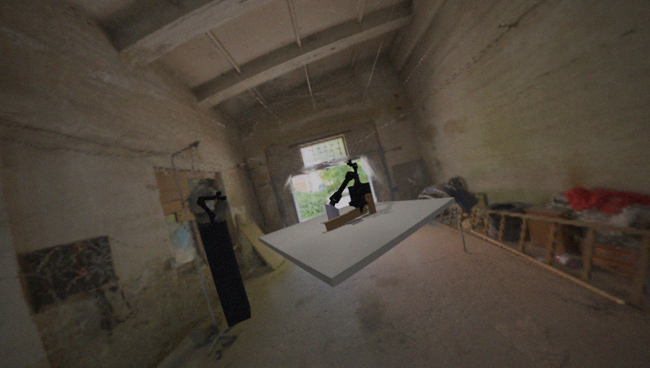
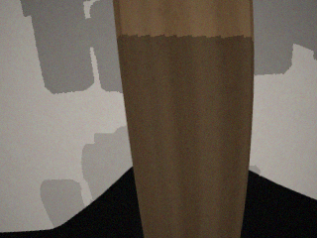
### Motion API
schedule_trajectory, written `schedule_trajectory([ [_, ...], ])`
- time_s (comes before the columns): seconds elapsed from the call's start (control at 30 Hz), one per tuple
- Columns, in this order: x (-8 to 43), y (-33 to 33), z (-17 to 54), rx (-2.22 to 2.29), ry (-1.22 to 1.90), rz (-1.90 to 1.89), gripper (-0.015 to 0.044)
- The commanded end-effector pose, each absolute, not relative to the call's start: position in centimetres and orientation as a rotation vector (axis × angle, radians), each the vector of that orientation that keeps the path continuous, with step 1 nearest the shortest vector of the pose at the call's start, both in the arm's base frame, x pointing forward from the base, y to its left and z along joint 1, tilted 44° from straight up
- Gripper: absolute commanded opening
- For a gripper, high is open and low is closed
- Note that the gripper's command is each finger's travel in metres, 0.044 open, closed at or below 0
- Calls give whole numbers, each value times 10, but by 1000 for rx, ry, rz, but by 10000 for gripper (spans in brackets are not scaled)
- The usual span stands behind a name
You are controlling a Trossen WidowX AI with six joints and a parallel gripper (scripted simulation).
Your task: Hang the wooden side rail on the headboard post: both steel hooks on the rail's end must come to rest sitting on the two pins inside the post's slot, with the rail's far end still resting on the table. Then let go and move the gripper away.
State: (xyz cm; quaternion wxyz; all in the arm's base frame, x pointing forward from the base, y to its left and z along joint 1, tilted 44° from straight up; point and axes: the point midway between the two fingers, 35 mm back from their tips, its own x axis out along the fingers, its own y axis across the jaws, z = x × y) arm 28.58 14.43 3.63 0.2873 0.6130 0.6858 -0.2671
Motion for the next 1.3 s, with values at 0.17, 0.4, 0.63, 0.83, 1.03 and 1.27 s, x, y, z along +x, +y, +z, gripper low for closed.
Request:
schedule_trajectory([
  [0.17,287,145,41,1647,1823,-704,0],
  [0.4,288,145,42,1647,1823,-704,0],
  [0.63,288,146,43,1647,1822,-704,0],
  [0.83,289,146,43,1647,1822,-704,0],
  [1.03,289,146,44,1647,1822,-704,0],
  [1.27,289,147,45,1647,1822,-704,0],
])
